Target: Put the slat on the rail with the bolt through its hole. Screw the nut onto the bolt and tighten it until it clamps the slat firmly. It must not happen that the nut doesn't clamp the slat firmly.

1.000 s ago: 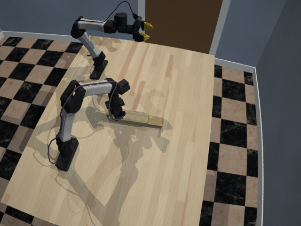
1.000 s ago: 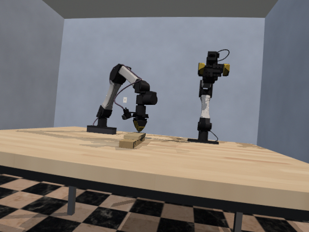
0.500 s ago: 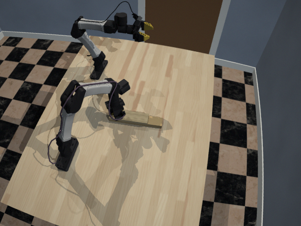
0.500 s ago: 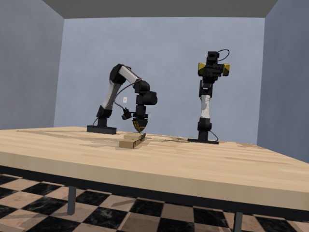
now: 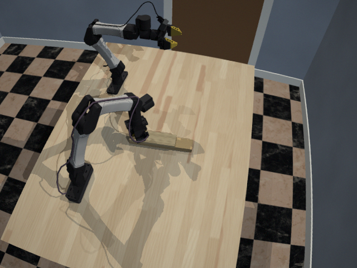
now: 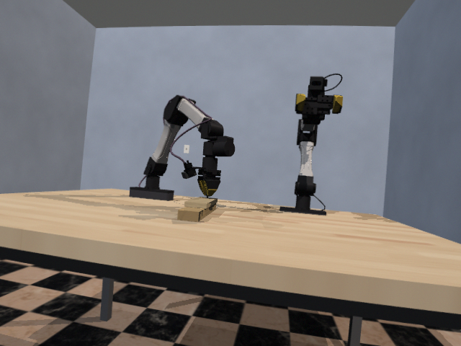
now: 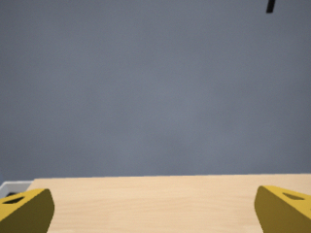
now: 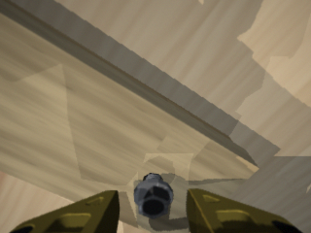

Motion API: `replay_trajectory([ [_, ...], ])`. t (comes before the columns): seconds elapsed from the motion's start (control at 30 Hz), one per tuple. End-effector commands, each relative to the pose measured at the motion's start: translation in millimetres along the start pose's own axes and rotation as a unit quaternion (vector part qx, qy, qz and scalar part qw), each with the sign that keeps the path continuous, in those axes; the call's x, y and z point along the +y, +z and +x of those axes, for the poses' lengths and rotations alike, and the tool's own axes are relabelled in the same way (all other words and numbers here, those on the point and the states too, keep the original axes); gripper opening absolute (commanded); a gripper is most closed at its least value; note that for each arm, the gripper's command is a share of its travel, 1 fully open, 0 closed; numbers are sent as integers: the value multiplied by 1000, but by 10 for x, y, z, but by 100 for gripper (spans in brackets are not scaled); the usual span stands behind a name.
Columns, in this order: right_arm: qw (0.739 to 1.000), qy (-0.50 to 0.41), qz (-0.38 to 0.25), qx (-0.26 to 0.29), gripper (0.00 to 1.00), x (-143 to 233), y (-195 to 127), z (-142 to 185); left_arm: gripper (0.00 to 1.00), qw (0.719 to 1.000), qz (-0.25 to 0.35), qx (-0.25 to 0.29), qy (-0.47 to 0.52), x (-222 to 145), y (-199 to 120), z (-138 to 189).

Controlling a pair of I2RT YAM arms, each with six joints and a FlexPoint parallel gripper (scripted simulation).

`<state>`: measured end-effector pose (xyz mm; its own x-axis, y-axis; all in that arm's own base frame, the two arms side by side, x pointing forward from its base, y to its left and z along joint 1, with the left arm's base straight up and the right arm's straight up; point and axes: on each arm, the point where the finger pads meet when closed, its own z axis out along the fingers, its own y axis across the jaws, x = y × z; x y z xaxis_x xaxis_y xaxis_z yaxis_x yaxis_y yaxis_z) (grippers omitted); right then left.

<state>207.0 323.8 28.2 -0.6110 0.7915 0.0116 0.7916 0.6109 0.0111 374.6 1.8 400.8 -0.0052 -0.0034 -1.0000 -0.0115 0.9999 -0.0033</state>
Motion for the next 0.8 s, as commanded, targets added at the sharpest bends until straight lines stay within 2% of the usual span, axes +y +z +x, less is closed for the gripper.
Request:
replay_trajectory([
  [0.0, 1000, -8, -8, 2, 36, 34, -44, -7, 100, 1000, 1, -10, 1, -7, -19, -75],
  [0.1, 995, -104, -3, -1, 36, 28, -51, -8, 100, 1000, 1, -10, 1, -7, -19, -75],
  [0.23, 964, -267, 0, -2, 36, 30, -36, -1, 100, 1000, 1, -10, 1, -7, -19, -75],
  [0.27, 955, -295, 1, -1, 36, 29, -30, -4, 100, 1000, 1, -10, 1, -7, -19, -75],
  [0.33, 955, -295, 1, -1, 36, 29, -30, -4, 100, 1000, 1, -10, 1, -7, -19, -75],
  [0.4, 924, -383, 4, -1, 36, 25, -18, -7, 100, 1000, 1, -10, 1, -7, -19, -75],
  [0.6, 843, -538, 4, 0, 36, 17, -7, -4, 100, 1000, 1, -10, 1, -7, -19, -75],
  [0.77, 756, -654, 5, 0, 36, 14, -11, 1, 100, 1000, 1, -10, 1, -7, -19, -75],
])
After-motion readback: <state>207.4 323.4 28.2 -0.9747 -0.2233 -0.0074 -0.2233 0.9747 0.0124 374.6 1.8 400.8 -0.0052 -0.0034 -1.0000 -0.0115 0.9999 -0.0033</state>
